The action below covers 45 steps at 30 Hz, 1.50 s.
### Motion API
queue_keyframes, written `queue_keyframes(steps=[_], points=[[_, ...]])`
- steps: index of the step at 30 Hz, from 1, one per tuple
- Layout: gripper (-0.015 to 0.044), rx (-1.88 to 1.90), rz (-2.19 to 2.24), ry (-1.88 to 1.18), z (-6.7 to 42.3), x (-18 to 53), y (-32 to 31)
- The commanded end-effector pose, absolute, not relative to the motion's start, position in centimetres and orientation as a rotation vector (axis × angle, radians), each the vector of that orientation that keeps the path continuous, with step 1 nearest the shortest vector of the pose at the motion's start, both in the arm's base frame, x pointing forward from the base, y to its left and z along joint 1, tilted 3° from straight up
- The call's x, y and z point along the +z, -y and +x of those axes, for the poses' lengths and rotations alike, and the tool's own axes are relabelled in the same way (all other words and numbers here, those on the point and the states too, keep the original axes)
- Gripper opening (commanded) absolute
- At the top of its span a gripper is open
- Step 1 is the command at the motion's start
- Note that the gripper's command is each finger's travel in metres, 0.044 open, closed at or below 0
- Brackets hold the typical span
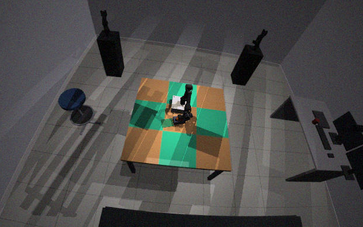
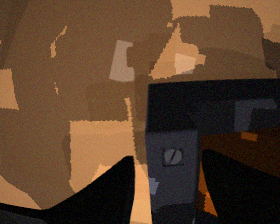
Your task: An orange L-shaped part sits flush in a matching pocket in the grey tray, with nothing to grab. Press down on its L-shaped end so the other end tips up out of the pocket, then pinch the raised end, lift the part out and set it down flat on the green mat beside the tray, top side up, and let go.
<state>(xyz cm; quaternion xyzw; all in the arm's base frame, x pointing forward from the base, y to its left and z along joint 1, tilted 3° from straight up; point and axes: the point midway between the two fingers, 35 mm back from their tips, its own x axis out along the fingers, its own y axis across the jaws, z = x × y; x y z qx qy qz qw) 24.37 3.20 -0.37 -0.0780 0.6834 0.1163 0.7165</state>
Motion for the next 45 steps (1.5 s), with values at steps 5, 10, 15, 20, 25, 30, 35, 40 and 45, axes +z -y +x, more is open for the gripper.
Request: queue_keyframes(steps=[5, 10, 15, 20, 25, 30, 35, 40, 45], points=[[0.0180, 0.246, -0.177, -1.531, 24.0, -0.7, -3.0], [0.0180, 0.246, -0.177, -1.531, 24.0, -0.7, -3.0], [0.0180, 0.257, -0.173, -1.516, 24.3, -0.5, -3.2], [0.0180, 0.257, -0.173, -1.516, 24.3, -0.4, -3.2], [0.0180, 0.249, -0.175, -1.528, 23.8, 0.5, -3.9], [0.0180, 0.247, -0.176, -1.531, 23.7, 0.8, -4.1], [0.0180, 0.246, -0.176, -1.530, 24.2, 4.3, -3.5], [0.0180, 0.246, -0.177, -1.530, 23.8, 10.0, -2.5], [0.0180, 0.246, -0.177, -1.530, 23.8, 10.3, -2.5]])
